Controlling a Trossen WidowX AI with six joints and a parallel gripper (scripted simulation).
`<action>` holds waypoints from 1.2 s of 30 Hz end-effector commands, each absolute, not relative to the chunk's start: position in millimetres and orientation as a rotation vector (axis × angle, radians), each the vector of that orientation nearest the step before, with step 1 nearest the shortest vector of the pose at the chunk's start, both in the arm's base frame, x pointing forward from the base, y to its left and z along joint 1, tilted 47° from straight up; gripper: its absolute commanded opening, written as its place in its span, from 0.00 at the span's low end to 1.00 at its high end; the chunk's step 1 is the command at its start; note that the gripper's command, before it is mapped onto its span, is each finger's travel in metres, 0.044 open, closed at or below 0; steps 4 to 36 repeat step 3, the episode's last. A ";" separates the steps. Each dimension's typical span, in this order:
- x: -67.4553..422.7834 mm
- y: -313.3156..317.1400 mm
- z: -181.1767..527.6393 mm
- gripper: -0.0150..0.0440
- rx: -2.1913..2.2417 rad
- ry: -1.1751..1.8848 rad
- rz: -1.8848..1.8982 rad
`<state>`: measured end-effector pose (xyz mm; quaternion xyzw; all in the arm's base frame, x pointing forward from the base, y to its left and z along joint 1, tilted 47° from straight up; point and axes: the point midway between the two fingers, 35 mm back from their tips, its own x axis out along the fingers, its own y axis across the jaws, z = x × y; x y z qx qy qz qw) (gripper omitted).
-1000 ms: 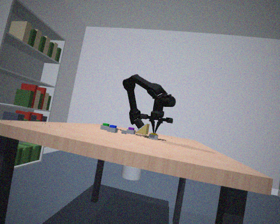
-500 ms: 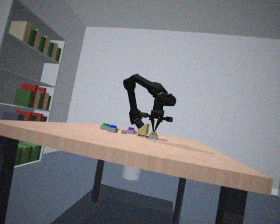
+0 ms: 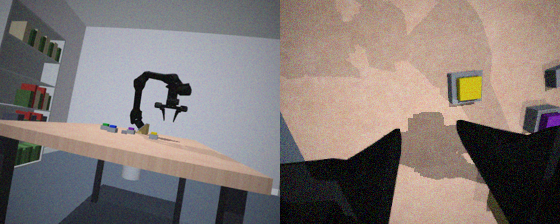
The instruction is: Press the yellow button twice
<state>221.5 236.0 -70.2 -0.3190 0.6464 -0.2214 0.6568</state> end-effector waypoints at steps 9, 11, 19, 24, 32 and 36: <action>210.6 255.2 -70.7 0.87 -0.717 1.463 -0.513; 210.6 255.2 -70.7 0.87 -0.717 1.463 -0.513; 210.6 255.2 -70.7 0.87 -0.717 1.463 -0.513; 210.6 255.2 -70.7 0.87 -0.717 1.463 -0.513; 210.6 255.2 -70.7 0.87 -0.717 1.463 -0.513; 210.6 255.2 -70.7 0.87 -0.717 1.463 -0.513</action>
